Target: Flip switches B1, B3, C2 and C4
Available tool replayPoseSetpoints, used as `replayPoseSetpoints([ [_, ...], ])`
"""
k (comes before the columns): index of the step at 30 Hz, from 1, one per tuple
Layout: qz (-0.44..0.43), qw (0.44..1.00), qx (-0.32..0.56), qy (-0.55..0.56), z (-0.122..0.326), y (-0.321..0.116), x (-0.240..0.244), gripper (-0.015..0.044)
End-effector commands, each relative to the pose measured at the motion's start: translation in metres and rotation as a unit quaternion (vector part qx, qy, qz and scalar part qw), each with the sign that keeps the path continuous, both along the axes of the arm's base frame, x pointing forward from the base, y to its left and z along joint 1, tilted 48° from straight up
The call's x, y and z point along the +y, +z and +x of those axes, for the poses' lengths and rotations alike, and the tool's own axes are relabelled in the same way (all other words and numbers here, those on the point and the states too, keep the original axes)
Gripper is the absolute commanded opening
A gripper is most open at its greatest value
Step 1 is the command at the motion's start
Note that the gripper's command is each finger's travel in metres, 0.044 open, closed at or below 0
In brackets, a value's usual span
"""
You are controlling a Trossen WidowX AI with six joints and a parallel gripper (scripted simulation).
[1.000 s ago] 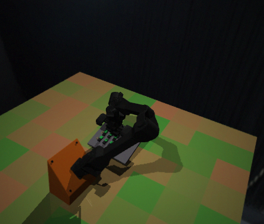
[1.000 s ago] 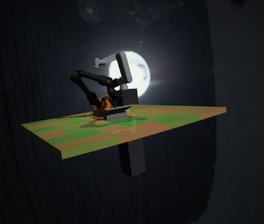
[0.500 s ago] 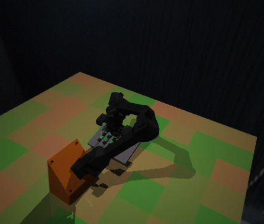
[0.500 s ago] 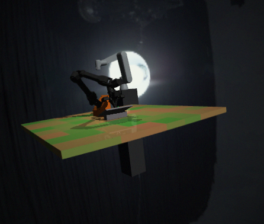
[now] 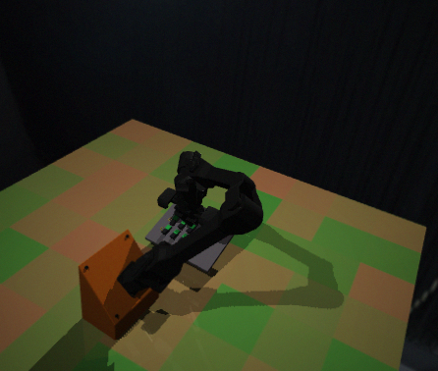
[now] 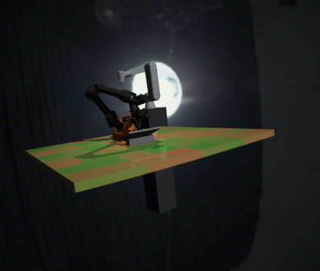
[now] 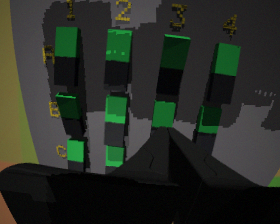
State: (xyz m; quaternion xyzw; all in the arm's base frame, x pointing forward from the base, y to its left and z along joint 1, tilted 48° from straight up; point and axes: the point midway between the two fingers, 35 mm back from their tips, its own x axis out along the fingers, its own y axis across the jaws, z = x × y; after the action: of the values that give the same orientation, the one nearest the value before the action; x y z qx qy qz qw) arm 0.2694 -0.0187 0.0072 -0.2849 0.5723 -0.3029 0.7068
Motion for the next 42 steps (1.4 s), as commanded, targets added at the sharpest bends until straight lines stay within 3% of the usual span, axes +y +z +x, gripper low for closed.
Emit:
replayPoseSetpoints([
  [1,0.006,1.0,-0.017,0.013,-0.003,0.026,0.033,0.0],
  [7,0.005,1.0,-0.018,0.015,-0.009,0.032,0.042,0.0],
  [13,0.005,1.0,-0.017,0.015,-0.06,-0.003,0.057,0.0],
  [42,0.003,0.999,-0.026,0.025,-0.049,-0.04,0.013,0.0],
])
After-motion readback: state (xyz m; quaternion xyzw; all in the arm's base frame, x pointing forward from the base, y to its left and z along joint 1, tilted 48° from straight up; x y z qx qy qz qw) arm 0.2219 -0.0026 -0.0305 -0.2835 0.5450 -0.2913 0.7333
